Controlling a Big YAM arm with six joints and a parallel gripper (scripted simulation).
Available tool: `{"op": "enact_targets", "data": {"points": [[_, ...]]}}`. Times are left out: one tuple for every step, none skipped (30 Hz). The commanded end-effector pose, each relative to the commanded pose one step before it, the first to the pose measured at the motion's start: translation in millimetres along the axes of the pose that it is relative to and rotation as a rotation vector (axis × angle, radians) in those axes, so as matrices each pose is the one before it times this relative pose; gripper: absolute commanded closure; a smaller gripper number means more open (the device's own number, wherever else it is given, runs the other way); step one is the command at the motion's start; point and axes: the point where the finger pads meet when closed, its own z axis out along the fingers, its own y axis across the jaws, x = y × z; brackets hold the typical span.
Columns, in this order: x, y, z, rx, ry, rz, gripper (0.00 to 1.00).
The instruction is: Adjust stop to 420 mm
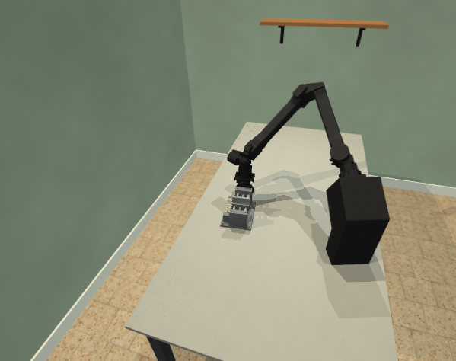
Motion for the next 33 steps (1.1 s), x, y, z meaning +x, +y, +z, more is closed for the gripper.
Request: {"op": "enact_targets", "data": {"points": [[3.38,21.96,-5.07,-0.02604,0.00647,0.00070,0.94],[-3.32,-0.31,2.59,-0.00004,-0.00500,0.00884,0.94],[-2.39,-0.87,2.11,0.00152,-0.00309,0.00611,0.94],[-0.78,-0.89,0.95,0.00250,-0.00031,0.00117,0.94],[1.05,0.45,-1.01,-0.00013,0.00157,-0.00229,0.94],[0.00,0.00,0.00,0.00000,0.00000,0.00000,0.94],[0.00,0.00,0.00,0.00000,0.00000,0.00000,0.94],[2.46,1.04,-2.36,-0.00030,0.00363,-0.00666,0.94],[2.85,2.42,-3.38,-0.00343,0.00299,-0.00331,0.94],[2.67,3.91,-4.17,-0.00703,0.00059,-0.00372,0.94],[-0.08,1.41,-0.97,0.00005,-0.00035,0.00010,0.94],[0.15,1.71,-1.10,-0.00076,0.00097,0.00011,0.94],[0.05,1.71,-1.15,-0.00043,0.00039,0.00011,0.94],[-0.02,1.60,-1.11,-0.00016,-0.00006,0.00011,0.94],[-0.02,1.43,-1.00,-0.00015,-0.00006,0.00009,0.94],[-0.02,1.16,-0.83,-0.00012,-0.00005,0.00008,0.94],[-0.01,0.84,-0.60,-0.00009,-0.00004,0.00005,0.94],[-0.03,0.55,-0.37,-0.00020,-0.00011,-0.00252,0.94],[-1.10,2.12,-0.17,-0.00671,-0.00384,0.00313,0.94],[-0.42,0.77,-0.03,-0.00257,-0.00149,0.00081,0.94],[0.04,-0.04,-0.02,0.00021,0.00013,-0.00039,0.94],[0.22,-0.26,-0.14,0.00132,0.00078,-0.00044,0.94],[0.00,0.00,0.00,0.00000,0.00000,0.00000,0.94],[0.00,0.00,0.00,0.00000,0.00000,0.00000,0.94],[0.51,-0.62,-0.33,0.00310,0.00181,-0.00112,0.94],[0.75,-0.90,-0.55,0.00467,0.00268,-0.00274,0.94],[-0.02,0.60,-0.76,-0.00007,-0.00002,0.00293,0.94],[-0.04,0.72,-0.93,-0.00003,-0.00011,0.00061,0.94],[-0.14,0.76,-1.04,0.00026,-0.00068,0.00009,0.94],[-0.09,0.81,-1.08,0.00009,-0.00038,0.00009,0.94],[-0.02,0.82,-1.05,-0.00014,0.00002,0.00008,0.94],[-2.11,1.26,-2.33,-0.00297,-0.00129,0.00371,0.94],[-1.51,0.95,-1.75,-0.00200,-0.00109,0.00262,0.94]]}}
